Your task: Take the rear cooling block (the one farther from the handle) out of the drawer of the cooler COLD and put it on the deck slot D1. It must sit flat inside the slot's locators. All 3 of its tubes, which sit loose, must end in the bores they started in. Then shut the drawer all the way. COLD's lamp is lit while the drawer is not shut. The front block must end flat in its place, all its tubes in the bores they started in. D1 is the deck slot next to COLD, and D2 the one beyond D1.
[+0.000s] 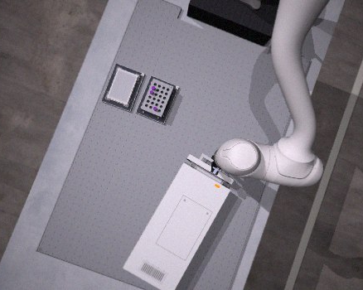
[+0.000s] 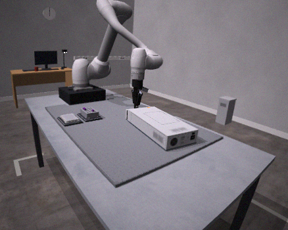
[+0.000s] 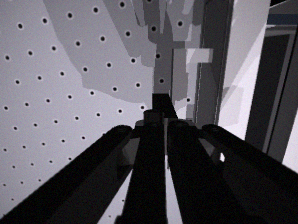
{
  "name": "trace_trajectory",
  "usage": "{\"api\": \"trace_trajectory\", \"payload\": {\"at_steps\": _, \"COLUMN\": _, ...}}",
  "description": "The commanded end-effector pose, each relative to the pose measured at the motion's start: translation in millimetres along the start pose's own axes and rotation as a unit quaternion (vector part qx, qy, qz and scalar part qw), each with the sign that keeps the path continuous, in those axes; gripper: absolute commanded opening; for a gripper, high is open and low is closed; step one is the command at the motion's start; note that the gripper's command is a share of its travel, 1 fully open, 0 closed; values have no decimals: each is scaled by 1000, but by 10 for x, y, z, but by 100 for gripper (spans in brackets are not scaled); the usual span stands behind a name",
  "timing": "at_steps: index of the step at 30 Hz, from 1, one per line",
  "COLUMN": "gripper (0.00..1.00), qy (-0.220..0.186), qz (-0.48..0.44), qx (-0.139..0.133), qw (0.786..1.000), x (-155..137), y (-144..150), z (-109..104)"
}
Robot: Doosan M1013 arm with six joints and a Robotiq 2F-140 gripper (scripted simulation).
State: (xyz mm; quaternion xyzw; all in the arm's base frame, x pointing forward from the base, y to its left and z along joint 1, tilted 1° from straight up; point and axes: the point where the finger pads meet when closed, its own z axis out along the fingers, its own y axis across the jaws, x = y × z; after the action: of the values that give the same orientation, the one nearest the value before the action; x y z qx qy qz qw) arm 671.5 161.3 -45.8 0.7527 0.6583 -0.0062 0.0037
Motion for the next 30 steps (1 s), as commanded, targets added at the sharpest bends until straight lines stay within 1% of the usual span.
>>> {"api": "trace_trajectory", "payload": {"at_steps": 1, "gripper": 10, "qy": 1, "qz": 1, "qx": 0, "qw": 1000, "x": -12, "y": 41, "z": -5}}
{"api": "trace_trajectory", "payload": {"at_steps": 30, "gripper": 10, "qy": 1, "qz": 1, "qx": 1, "qw": 1000, "x": -12, "y": 116, "z": -4}}
